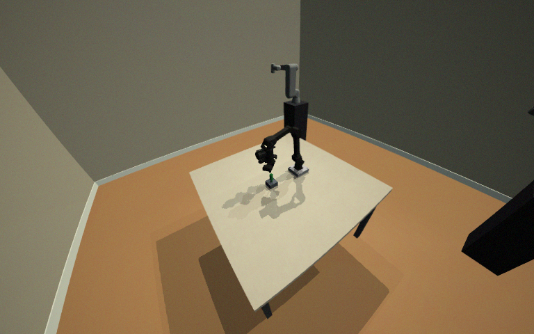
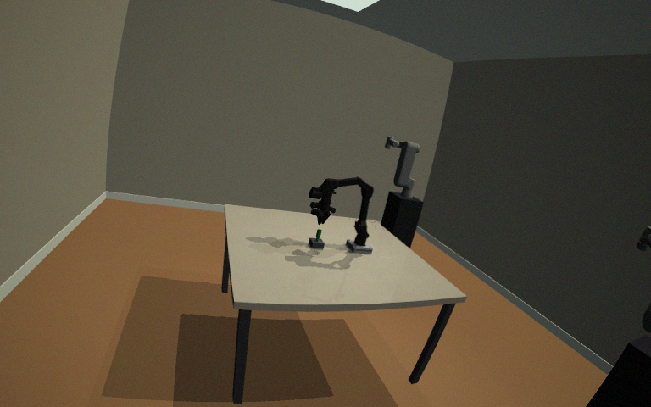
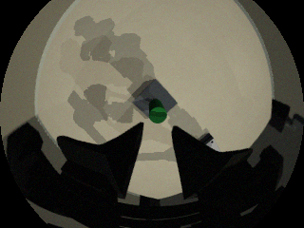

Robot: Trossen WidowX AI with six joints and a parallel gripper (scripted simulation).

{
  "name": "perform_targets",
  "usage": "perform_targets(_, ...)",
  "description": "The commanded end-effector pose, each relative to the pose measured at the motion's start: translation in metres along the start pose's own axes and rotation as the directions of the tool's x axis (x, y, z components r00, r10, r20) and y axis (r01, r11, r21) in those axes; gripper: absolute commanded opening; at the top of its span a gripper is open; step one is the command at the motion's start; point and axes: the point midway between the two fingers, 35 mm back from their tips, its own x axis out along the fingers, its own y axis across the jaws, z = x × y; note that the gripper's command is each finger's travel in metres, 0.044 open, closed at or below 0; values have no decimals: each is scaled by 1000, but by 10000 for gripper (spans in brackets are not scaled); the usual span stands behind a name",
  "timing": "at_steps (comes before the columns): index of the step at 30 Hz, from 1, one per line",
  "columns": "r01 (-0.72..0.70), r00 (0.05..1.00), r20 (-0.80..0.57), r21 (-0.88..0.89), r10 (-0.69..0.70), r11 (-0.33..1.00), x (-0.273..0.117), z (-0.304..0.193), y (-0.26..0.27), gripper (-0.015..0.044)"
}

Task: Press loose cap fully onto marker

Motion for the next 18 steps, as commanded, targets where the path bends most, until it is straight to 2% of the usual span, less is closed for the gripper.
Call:
perform_targets(1,0,1000,0,-528,0,849,4,0,-1,72)
perform_targets(4,0,1000,0,-741,0,671,6,-1,-2,0)
perform_targets(5,0,1000,0,-773,0,634,6,-1,-2,0)
perform_targets(18,0,1000,0,-783,0,622,6,-1,-2,0)
